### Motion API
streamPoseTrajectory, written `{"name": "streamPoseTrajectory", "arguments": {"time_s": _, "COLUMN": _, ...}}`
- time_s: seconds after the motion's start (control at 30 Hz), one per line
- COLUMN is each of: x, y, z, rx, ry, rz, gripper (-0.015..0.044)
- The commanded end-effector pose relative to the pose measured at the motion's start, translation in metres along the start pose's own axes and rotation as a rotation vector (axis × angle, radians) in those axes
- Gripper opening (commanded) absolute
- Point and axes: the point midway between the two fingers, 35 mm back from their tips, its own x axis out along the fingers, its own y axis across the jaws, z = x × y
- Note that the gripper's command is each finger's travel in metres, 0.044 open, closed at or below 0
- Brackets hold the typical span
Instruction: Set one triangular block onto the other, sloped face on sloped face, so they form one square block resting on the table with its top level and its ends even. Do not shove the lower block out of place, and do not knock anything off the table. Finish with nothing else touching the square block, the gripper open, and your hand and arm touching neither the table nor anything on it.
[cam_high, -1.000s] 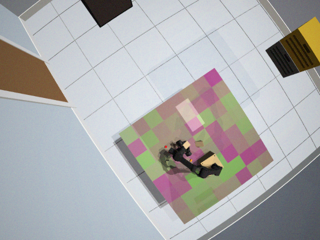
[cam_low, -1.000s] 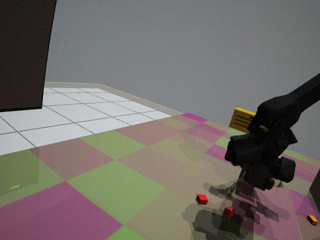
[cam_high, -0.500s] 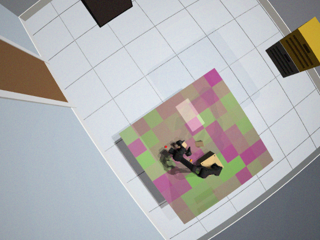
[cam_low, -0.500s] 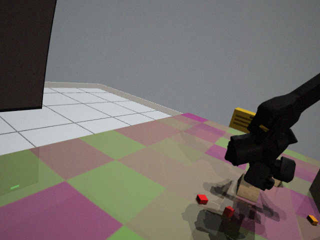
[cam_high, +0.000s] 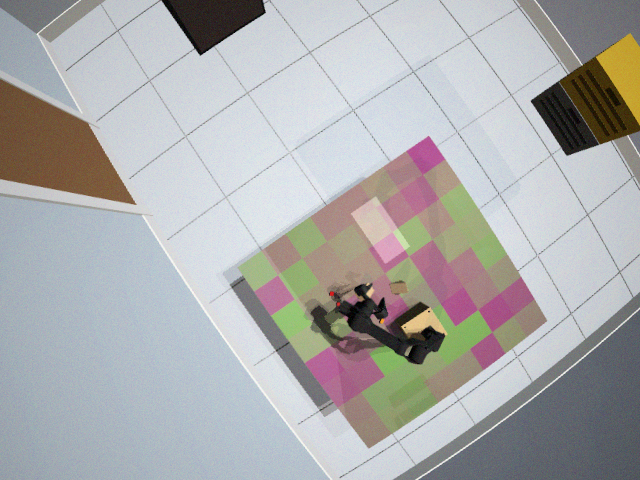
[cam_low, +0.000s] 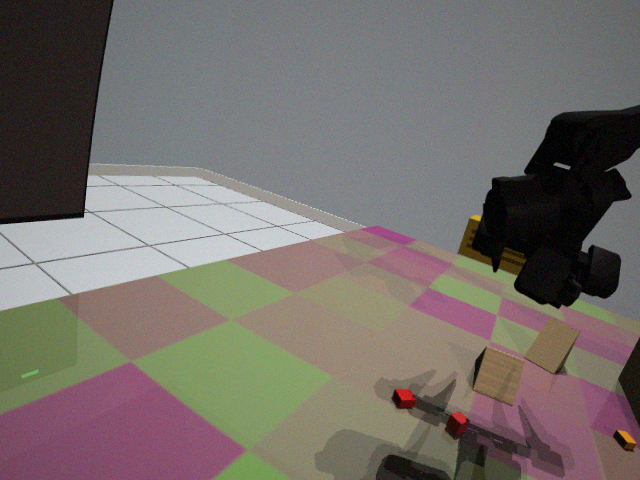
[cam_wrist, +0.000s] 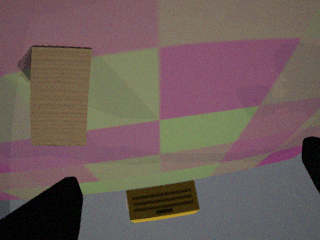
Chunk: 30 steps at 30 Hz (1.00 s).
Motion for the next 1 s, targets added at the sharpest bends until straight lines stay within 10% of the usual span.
{"name": "streamPoseTrajectory", "arguments": {"time_s": 0.0, "x": -0.008, "y": -0.002, "z": 0.022, "rx": -0.002, "ry": -0.009, "rz": -0.01, "gripper": 0.044}}
{"name": "streamPoseTrajectory", "arguments": {"time_s": 0.47, "x": -0.043, "y": 0.009, "z": 0.125, "rx": -0.015, "ry": -0.043, "rz": -0.048, "gripper": 0.044}}
{"name": "streamPoseTrajectory", "arguments": {"time_s": 0.97, "x": 0.056, "y": 0.009, "z": 0.127, "rx": -0.017, "ry": -0.016, "rz": 0.013, "gripper": 0.044}}
